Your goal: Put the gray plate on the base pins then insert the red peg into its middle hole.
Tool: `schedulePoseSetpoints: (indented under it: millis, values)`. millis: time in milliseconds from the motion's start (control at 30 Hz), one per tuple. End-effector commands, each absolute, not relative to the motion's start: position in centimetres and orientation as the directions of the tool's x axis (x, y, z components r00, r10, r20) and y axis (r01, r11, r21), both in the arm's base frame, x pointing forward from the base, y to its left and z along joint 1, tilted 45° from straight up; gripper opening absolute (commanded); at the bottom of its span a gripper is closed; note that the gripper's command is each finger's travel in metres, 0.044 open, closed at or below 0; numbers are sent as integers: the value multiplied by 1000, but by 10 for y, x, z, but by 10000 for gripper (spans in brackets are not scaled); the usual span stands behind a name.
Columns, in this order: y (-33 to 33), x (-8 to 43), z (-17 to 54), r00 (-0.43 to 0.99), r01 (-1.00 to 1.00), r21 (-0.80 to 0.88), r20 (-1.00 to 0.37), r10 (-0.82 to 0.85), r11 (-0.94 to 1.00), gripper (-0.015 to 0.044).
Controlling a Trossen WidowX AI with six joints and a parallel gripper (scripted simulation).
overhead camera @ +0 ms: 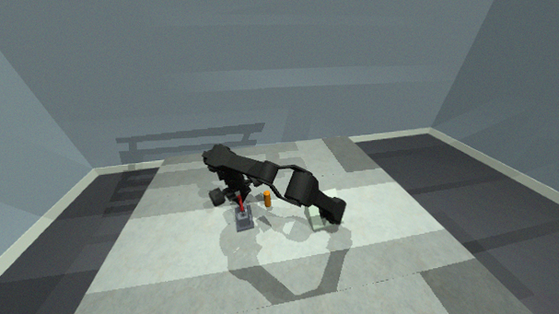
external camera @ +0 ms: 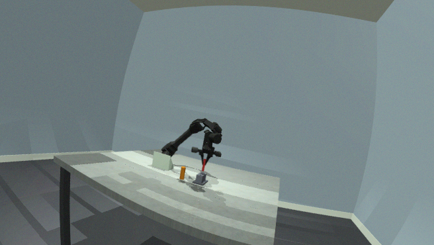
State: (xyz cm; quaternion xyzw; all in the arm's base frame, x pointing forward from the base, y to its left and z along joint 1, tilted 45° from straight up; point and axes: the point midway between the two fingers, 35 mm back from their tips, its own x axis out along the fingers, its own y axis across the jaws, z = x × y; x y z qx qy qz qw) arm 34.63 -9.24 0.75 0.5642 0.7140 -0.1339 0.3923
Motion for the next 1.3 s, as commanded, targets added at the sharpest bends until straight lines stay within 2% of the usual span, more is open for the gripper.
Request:
schedulePoseSetpoints:
  millis: [0,1267]
  values:
    - [-102,349,-3,-58,909,251,-713,698,333,0]
    - [-104,350,-6,-55,910,254,-711,701,329,0]
